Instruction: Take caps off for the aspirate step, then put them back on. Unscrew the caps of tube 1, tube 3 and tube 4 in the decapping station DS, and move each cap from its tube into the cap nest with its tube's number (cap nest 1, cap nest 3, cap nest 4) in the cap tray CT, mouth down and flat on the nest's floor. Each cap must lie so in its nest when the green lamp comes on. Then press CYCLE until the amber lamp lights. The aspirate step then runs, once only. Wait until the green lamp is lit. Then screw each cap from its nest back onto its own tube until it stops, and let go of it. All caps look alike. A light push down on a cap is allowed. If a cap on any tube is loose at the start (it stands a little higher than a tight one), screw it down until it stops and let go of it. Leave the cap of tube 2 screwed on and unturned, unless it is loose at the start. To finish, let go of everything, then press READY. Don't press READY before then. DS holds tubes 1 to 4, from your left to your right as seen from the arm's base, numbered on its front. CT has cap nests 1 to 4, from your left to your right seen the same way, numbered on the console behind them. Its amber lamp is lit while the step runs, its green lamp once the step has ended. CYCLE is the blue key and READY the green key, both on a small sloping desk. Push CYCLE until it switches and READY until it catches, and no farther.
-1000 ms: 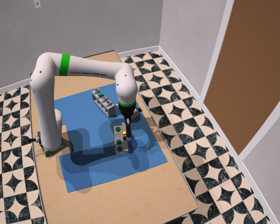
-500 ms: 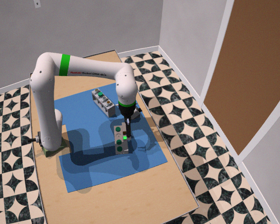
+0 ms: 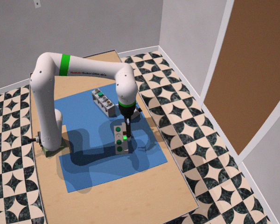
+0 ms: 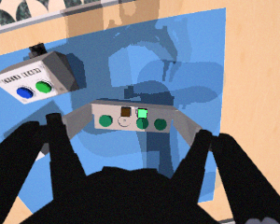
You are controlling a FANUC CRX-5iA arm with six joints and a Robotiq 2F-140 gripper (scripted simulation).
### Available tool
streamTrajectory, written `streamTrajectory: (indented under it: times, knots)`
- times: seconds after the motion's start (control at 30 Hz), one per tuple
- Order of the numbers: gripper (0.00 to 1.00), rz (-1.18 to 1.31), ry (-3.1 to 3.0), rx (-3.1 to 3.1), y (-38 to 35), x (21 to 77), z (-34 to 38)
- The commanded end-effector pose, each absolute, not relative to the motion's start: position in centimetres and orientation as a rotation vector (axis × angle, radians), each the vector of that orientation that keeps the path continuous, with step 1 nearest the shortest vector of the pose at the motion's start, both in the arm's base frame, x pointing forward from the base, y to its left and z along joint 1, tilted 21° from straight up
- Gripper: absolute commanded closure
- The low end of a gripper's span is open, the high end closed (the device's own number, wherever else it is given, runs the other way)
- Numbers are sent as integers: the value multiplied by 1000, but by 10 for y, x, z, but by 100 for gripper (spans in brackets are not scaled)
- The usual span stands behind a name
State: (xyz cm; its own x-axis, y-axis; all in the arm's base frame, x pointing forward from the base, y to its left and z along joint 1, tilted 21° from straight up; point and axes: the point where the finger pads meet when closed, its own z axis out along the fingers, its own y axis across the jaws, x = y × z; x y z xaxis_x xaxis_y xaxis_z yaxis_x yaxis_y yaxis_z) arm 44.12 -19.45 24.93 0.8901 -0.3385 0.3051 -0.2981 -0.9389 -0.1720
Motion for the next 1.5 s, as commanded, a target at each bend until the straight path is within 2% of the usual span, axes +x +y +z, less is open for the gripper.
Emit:
streamTrajectory:
  times: [0.0, 1.17, 1.2, 1.47]
  knots:
    - [0, -507, 497, -2936, -195, 441, 250]
    - [0, -507, 497, -2936, -195, 441, 250]
    - [71, -507, 497, -2936, -188, 438, 253]
    - [71, -507, 497, -2936, -142, 412, 279]
